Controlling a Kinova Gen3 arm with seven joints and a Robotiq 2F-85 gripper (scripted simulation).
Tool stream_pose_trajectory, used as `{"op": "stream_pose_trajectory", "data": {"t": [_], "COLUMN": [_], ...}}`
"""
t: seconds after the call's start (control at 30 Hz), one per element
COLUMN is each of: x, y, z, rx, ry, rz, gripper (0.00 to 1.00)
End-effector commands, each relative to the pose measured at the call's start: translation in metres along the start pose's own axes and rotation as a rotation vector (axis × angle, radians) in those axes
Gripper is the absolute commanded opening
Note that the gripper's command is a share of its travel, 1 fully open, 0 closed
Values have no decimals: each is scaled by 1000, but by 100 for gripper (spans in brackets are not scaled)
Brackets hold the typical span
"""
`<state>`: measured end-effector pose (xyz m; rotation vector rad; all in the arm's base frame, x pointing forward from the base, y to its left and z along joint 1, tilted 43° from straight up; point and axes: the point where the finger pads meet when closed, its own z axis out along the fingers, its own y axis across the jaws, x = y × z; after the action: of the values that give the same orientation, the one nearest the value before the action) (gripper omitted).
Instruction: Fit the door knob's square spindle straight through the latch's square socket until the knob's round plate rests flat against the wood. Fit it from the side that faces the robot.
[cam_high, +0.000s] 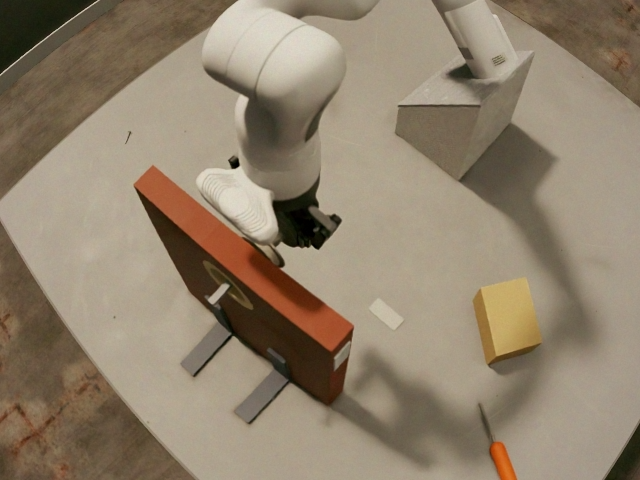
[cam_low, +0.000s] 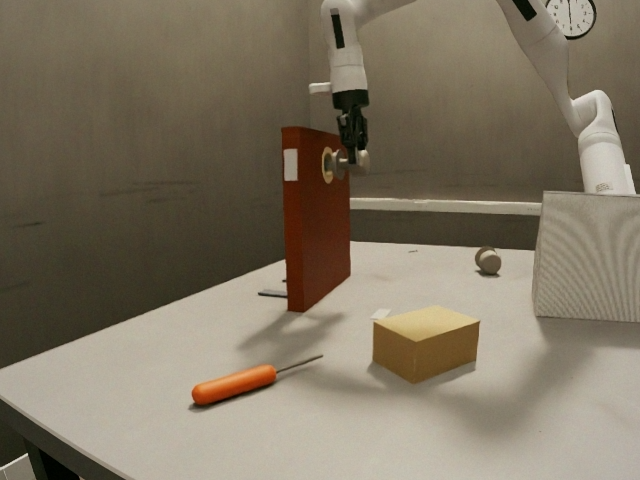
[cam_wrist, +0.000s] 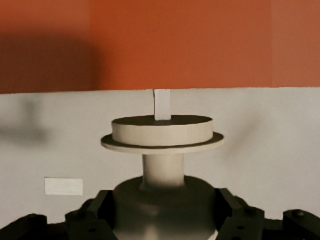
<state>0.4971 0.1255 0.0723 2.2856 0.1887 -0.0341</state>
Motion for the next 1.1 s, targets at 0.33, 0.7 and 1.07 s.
{"op": "stream_pose_trajectory", "data": {"t": [0.33,0.7,1.07], "x": [3,5,8], "y": [0,0,0], "z": [-1,-1,-1], "rx": [1,1,1], "ry": [3,3,3], "rz": [0,0,0], "gripper": [63,63,63]}}
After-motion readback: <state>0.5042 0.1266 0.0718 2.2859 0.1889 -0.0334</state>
